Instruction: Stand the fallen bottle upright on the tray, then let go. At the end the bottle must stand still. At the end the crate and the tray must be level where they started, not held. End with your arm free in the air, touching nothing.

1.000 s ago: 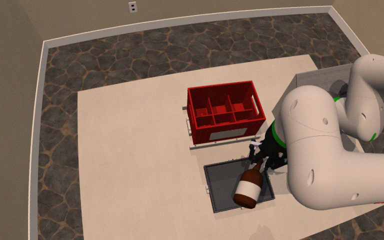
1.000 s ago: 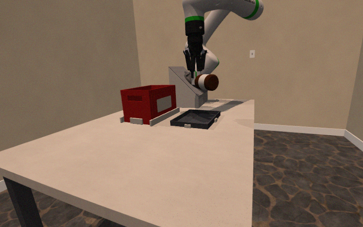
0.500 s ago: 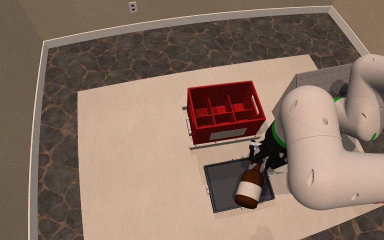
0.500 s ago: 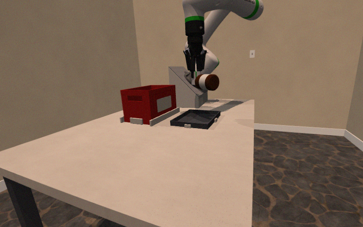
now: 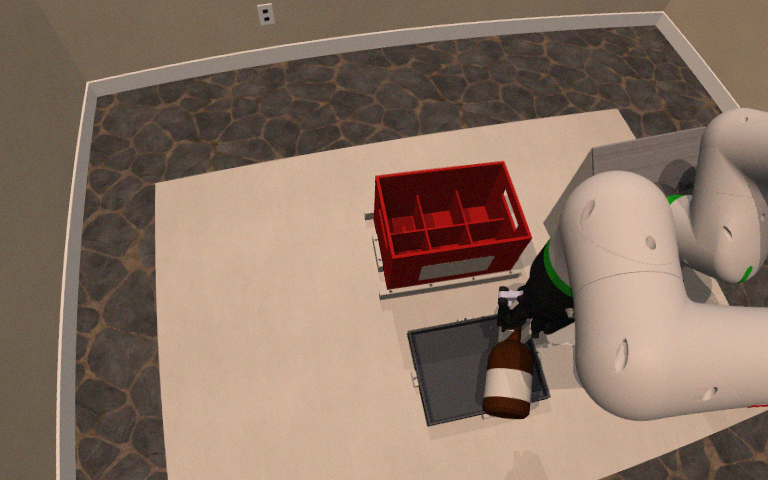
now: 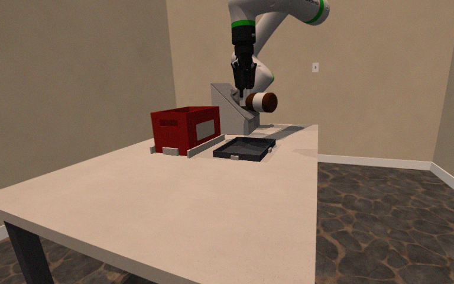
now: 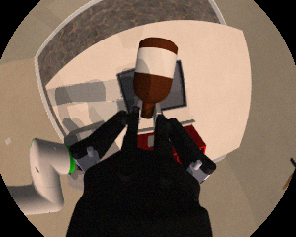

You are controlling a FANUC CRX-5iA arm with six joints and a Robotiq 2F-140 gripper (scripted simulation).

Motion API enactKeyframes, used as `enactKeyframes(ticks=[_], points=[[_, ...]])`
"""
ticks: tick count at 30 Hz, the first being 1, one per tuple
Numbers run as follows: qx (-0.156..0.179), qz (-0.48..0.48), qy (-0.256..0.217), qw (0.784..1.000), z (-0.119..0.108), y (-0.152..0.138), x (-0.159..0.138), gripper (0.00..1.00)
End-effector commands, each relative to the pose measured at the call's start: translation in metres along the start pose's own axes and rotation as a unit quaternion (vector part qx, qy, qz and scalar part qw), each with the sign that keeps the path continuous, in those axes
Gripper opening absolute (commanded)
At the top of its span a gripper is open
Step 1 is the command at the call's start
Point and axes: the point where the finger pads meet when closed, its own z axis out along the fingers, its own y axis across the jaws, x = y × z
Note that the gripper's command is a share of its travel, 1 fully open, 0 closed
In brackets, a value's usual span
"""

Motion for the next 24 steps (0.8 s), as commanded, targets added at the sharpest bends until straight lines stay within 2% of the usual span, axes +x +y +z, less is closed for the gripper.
enactKeyframes(ticks=[1,24], points=[[0.000,-0.009,0.000,1.000,-0.0002,0.0002,0.0000,0.00],[0.000,-0.016,0.000,1.000,-0.0002,0.0002,0.0000,0.00]])
